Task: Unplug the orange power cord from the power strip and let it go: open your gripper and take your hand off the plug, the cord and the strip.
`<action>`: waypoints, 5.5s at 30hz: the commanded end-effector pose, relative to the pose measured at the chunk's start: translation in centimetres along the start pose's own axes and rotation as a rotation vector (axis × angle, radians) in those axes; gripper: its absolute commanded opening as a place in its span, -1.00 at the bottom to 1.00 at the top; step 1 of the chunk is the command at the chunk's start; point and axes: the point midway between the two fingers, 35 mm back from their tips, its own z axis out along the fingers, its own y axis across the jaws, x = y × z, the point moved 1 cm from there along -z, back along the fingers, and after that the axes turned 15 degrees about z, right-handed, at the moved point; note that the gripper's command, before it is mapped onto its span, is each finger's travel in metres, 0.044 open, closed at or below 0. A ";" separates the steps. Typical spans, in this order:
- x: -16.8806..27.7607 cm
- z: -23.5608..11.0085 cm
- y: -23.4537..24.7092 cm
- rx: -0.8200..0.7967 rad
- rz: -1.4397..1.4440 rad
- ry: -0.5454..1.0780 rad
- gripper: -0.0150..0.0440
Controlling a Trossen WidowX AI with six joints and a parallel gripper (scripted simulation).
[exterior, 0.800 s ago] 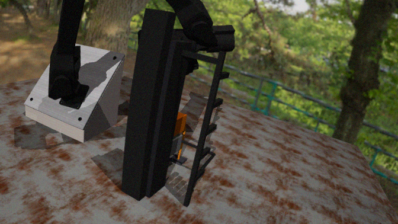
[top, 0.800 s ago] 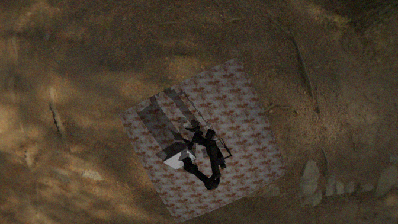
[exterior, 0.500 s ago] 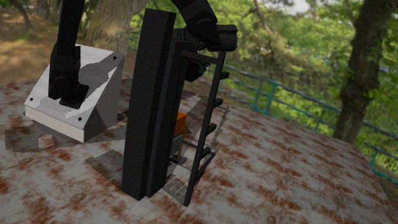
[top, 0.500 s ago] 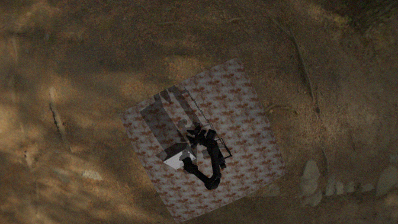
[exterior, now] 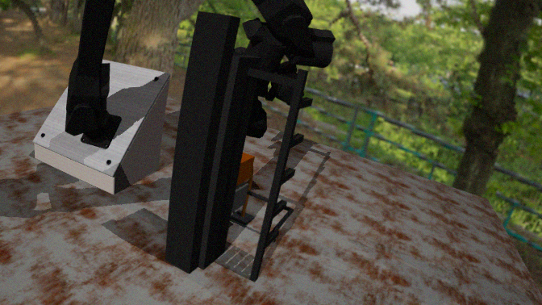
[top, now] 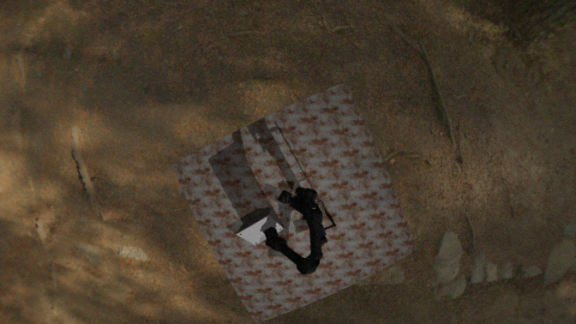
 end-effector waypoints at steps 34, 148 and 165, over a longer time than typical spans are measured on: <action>-3.2 -7.1 -9.7 0.633 -0.899 0.039 0.05; -4.3 -6.4 -8.1 0.633 -0.898 0.039 0.05; -3.0 -7.4 -10.3 0.633 -0.899 0.040 0.05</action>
